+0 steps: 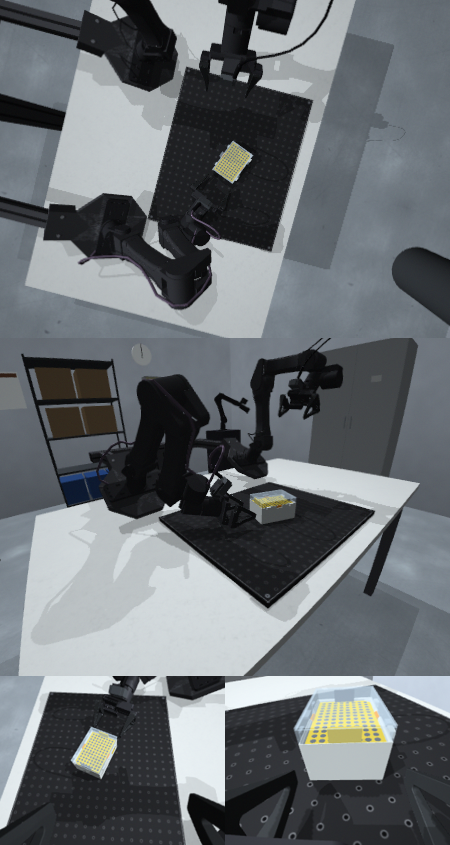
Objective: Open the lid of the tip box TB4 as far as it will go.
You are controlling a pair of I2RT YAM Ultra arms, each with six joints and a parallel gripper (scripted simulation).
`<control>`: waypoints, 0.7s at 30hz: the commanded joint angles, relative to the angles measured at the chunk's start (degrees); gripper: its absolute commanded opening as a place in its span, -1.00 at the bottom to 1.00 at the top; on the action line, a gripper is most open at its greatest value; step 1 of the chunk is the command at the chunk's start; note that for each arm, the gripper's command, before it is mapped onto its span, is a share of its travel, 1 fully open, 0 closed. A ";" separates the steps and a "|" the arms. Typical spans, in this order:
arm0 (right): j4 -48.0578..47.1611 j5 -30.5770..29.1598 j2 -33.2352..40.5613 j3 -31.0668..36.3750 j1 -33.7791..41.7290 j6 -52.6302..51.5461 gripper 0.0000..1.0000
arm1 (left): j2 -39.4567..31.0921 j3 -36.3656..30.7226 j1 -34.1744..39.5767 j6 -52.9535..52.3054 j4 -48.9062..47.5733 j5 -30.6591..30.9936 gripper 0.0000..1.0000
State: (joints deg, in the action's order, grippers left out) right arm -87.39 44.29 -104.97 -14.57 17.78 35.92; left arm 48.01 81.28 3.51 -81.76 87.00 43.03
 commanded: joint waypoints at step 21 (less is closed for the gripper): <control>2.08 -5.26 -5.26 -6.35 6.04 -0.56 1.00 | 0.16 1.11 -0.34 -0.33 1.04 1.10 1.00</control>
State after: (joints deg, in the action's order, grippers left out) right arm -86.89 39.90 -109.12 -19.09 22.70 35.73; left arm 48.01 81.28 3.51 -81.76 87.00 43.03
